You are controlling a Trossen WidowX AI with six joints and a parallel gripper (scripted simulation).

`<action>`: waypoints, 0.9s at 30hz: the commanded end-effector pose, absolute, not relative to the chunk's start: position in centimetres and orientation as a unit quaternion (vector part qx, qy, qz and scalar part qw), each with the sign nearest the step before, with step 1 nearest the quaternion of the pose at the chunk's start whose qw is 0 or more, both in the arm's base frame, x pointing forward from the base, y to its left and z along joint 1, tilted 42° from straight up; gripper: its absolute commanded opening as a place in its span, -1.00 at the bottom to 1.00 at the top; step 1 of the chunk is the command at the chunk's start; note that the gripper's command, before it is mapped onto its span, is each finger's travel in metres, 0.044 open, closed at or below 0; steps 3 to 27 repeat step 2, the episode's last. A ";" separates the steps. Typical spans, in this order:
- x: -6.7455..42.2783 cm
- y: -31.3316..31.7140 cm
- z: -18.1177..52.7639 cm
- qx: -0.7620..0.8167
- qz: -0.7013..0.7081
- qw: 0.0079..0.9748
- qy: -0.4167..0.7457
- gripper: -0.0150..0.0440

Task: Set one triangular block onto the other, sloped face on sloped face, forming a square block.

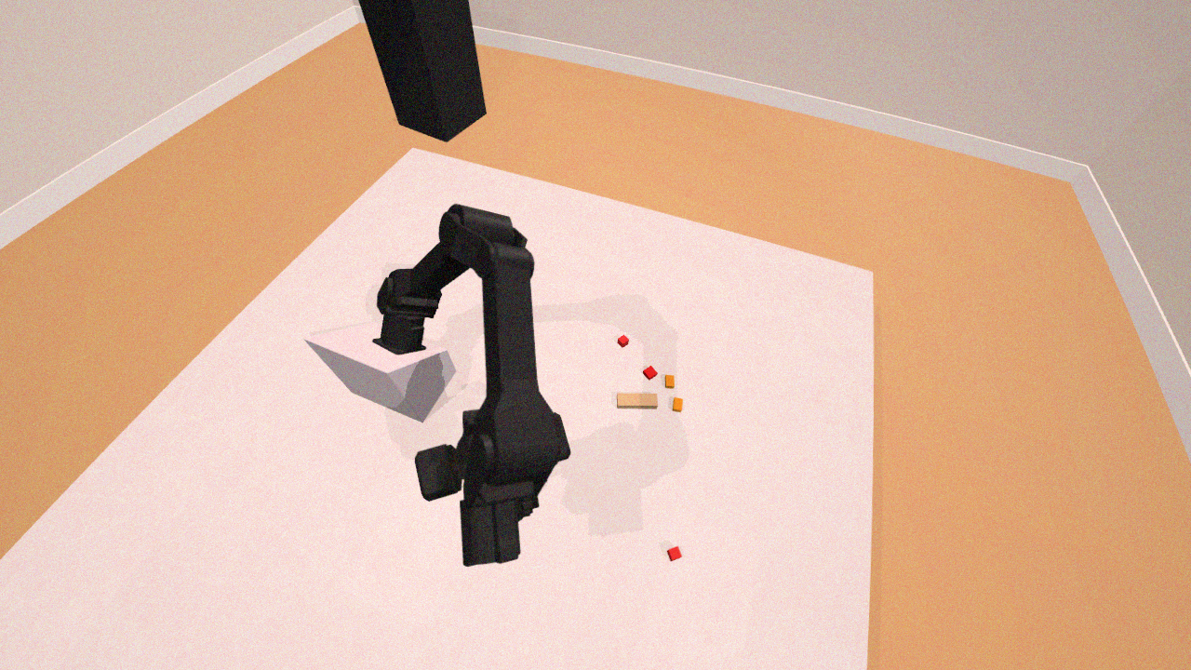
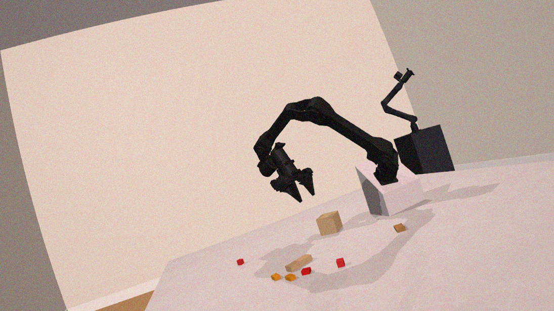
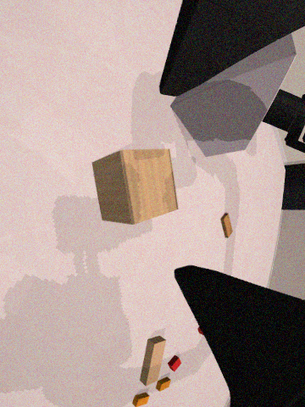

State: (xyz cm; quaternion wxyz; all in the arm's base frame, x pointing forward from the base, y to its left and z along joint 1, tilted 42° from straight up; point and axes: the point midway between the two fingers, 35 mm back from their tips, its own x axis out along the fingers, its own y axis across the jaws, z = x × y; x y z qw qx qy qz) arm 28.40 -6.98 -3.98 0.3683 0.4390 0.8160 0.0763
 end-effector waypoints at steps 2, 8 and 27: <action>28.5 -7.0 -4.0 0.440 0.076 0.370 0.815 1.00; 28.5 -7.0 -4.0 0.440 0.076 0.370 0.815 1.00; 28.5 -7.0 -4.0 0.440 0.076 0.370 0.815 1.00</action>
